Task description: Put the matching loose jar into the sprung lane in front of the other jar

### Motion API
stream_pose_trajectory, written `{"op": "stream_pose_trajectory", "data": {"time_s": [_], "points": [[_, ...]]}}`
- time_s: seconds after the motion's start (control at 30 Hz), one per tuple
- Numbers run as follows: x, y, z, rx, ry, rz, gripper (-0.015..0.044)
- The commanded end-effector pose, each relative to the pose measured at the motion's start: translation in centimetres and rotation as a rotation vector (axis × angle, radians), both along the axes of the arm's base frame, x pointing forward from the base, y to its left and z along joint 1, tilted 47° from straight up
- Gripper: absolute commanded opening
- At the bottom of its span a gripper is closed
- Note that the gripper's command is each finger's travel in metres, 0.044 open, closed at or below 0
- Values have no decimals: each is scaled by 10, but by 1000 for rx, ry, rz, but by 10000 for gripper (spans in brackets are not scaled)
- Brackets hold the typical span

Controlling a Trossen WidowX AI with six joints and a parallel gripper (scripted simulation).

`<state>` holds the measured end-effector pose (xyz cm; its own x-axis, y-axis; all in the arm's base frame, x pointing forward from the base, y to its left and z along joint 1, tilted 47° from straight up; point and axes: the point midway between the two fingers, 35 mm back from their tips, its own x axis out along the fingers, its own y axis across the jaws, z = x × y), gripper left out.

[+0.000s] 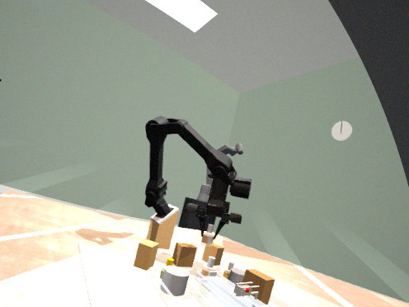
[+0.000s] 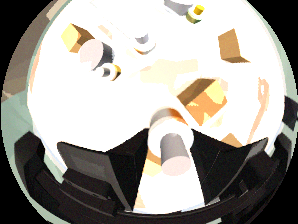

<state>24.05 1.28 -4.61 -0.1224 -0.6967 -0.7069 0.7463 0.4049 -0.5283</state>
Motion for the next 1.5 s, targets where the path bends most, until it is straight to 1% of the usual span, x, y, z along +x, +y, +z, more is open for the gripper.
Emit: {"op": "stream_pose_trajectory", "data": {"time_s": [0.0, 0.8, 1.0, 1.23, 1.47], "points": [[11, -6, 2, 10, 53, 70, 0], [51, -64, 13, 52, 481, 477, 0], [51, -68, 12, 53, 494, 488, 0], [48, -83, -3, 52, 494, 488, 0], [48, -84, -3, 52, 494, 488, 0]]}}
